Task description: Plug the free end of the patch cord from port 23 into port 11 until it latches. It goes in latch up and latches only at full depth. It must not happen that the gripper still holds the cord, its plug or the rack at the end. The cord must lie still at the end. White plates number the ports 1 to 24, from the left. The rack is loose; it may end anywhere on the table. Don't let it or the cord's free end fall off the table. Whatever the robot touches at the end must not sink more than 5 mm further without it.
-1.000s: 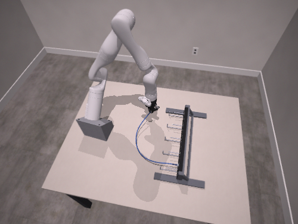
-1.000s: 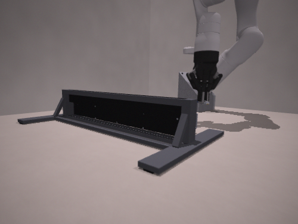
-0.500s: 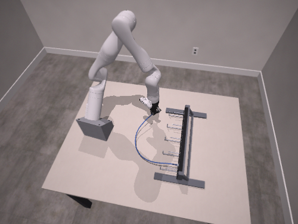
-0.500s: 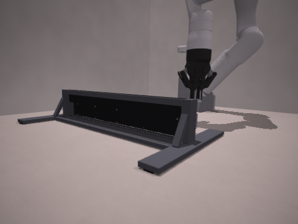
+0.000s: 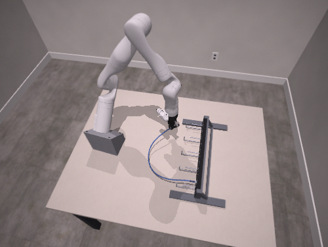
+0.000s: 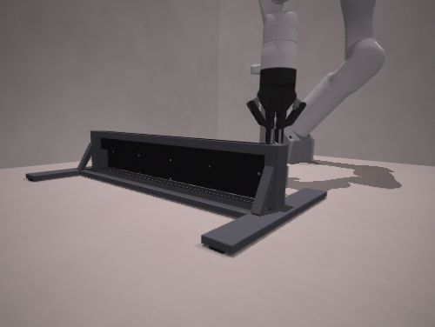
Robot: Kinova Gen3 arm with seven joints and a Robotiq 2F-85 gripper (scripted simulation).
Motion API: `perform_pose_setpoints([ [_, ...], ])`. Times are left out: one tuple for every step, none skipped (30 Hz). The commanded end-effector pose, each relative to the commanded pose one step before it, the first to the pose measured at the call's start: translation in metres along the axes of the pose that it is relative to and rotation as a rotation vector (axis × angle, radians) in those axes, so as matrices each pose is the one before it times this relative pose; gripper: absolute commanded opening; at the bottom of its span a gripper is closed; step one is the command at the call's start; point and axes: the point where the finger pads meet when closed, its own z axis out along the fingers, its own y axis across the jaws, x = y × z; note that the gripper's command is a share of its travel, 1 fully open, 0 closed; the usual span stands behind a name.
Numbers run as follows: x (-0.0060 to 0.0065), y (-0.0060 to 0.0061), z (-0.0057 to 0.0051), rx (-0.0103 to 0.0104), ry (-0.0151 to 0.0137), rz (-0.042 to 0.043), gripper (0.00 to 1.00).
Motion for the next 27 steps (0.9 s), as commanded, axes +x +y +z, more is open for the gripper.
perform_pose_setpoints([
  [-0.00079, -0.00588, -0.00076, 0.00149, -0.00088, 0.02353, 0.00],
  [0.00002, -0.00213, -0.00042, 0.00006, 0.00005, 0.01191, 0.00],
  [0.00000, -0.00215, -0.00043, 0.00007, 0.00005, 0.01197, 0.00],
  [-0.00002, -0.00216, -0.00044, 0.00009, 0.00005, 0.01202, 0.00],
  [-0.00012, -0.00200, -0.00034, -0.00006, 0.00001, 0.01144, 0.00],
  [-0.00015, -0.00200, -0.00034, -0.00006, 0.00001, 0.01143, 0.00],
  [-0.00016, -0.00201, -0.00035, -0.00005, 0.00002, 0.01147, 0.00],
  [-0.00018, -0.00202, -0.00036, -0.00004, 0.00002, 0.01151, 0.00],
  [-0.00019, -0.00203, -0.00036, -0.00002, 0.00003, 0.01153, 0.00],
  [-0.00021, -0.00203, -0.00037, -0.00001, 0.00003, 0.01156, 0.00],
  [-0.00023, -0.00204, -0.00038, 0.00000, 0.00004, 0.01158, 0.00],
  [-0.00024, -0.00204, -0.00039, 0.00002, 0.00004, 0.01159, 0.00],
  [-0.00026, -0.00205, -0.00039, 0.00003, 0.00005, 0.01160, 0.00],
  [0.00000, 0.00000, 0.00000, 0.00000, 0.00000, 0.00000, 0.00],
  [0.00000, 0.00000, 0.00000, 0.00000, 0.00000, 0.00000, 0.00],
  [-0.00028, -0.00205, -0.00040, 0.00005, 0.00005, 0.01160, 0.00],
  [-0.00029, -0.00205, -0.00041, 0.00006, 0.00006, 0.01160, 0.00],
  [-0.00031, -0.00205, -0.00041, 0.00007, 0.00006, 0.01160, 0.00],
  [-0.00034, -0.00203, -0.00041, 0.00007, 0.00006, 0.01154, 0.00],
  [-0.00042, -0.00190, -0.00033, -0.00007, -0.00001, 0.01110, 0.00],
  [-0.00043, -0.00190, -0.00034, -0.00006, -0.00001, 0.01109, 0.00],
  [-0.00044, -0.00190, -0.00034, -0.00005, 0.00000, 0.01107, 0.00],
  [-0.00046, -0.00189, -0.00035, -0.00004, 0.00001, 0.01105, 0.00],
  [-0.00047, -0.00189, -0.00035, -0.00002, 0.00002, 0.01102, 0.00],
  [-0.00048, -0.00188, -0.00035, -0.00001, 0.00003, 0.01099, 0.00],
  [-0.00050, -0.00187, -0.00036, 0.00000, 0.00003, 0.01095, 0.00],
  [-0.00051, -0.00187, -0.00036, 0.00002, 0.00004, 0.01091, 0.00],
])
